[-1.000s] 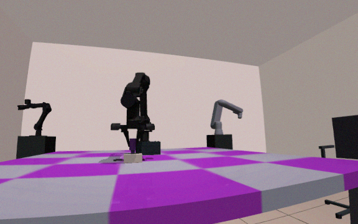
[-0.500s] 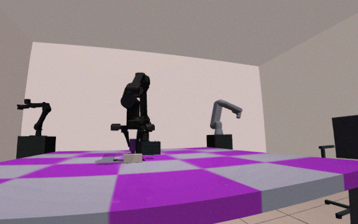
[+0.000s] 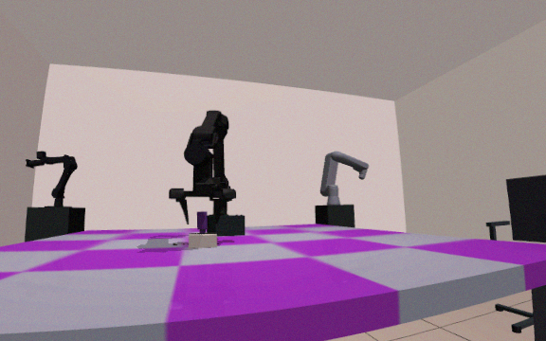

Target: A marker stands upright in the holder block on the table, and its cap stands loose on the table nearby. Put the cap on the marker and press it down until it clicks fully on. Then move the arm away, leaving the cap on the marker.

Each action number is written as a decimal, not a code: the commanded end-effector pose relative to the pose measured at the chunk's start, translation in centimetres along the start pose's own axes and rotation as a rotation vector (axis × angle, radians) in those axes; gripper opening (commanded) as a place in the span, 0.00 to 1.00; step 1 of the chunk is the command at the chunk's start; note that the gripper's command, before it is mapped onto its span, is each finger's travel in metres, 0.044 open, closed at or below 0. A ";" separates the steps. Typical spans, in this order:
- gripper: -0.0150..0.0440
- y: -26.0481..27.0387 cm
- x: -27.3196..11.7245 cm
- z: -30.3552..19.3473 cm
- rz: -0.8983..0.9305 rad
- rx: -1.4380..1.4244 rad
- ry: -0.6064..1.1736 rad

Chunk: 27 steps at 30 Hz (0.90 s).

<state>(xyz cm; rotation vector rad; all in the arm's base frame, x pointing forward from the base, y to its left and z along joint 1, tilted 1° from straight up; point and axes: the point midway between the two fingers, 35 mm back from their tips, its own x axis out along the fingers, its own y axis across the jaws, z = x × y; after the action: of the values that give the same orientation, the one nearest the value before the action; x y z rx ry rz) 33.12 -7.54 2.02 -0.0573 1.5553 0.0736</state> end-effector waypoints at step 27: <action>0.33 -0.2 -6.5 -0.3 0.001 0.059 -0.001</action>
<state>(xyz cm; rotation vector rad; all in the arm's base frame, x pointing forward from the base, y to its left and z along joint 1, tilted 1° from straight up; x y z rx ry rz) 32.67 -7.80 8.46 -0.0151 1.5606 0.0325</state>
